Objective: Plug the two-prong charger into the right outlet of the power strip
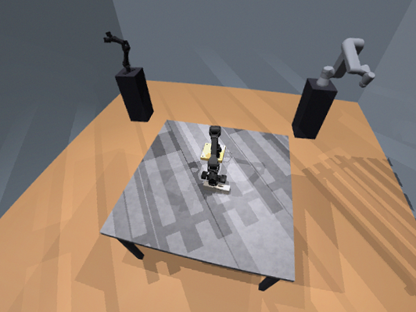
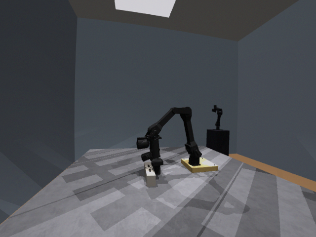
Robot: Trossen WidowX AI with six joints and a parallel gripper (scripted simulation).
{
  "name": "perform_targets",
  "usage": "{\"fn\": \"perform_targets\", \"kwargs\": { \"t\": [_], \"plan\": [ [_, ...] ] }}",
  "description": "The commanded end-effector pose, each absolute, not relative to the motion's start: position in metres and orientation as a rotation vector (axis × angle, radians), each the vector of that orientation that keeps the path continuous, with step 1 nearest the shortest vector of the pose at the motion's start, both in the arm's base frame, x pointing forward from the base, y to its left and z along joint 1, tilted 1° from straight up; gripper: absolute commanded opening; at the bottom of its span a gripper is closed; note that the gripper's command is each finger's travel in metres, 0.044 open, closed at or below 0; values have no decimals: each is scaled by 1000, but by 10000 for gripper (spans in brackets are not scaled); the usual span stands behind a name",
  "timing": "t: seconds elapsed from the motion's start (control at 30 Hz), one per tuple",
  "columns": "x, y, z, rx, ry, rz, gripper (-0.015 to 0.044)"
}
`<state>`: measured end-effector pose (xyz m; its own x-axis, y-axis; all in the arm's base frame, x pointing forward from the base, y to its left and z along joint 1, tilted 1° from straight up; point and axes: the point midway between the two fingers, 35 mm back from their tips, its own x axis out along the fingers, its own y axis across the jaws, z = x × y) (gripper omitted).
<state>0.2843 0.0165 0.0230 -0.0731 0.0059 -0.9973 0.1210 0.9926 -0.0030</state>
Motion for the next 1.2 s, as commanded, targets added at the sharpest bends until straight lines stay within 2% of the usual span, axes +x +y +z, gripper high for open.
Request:
{"fn": "perform_targets", "kwargs": {
  "t": [0.0, 0.17, 0.73, 1.17],
  "plan": [
    [284, 16, 23, 98, 1641, -95, 0],
    [284, 16, 23, 98, 1641, -95, 0],
    [284, 16, 23, 98, 1641, -95, 440],
    [281, 17, 23, 97, 1634, -97, 440]
  ]
}}
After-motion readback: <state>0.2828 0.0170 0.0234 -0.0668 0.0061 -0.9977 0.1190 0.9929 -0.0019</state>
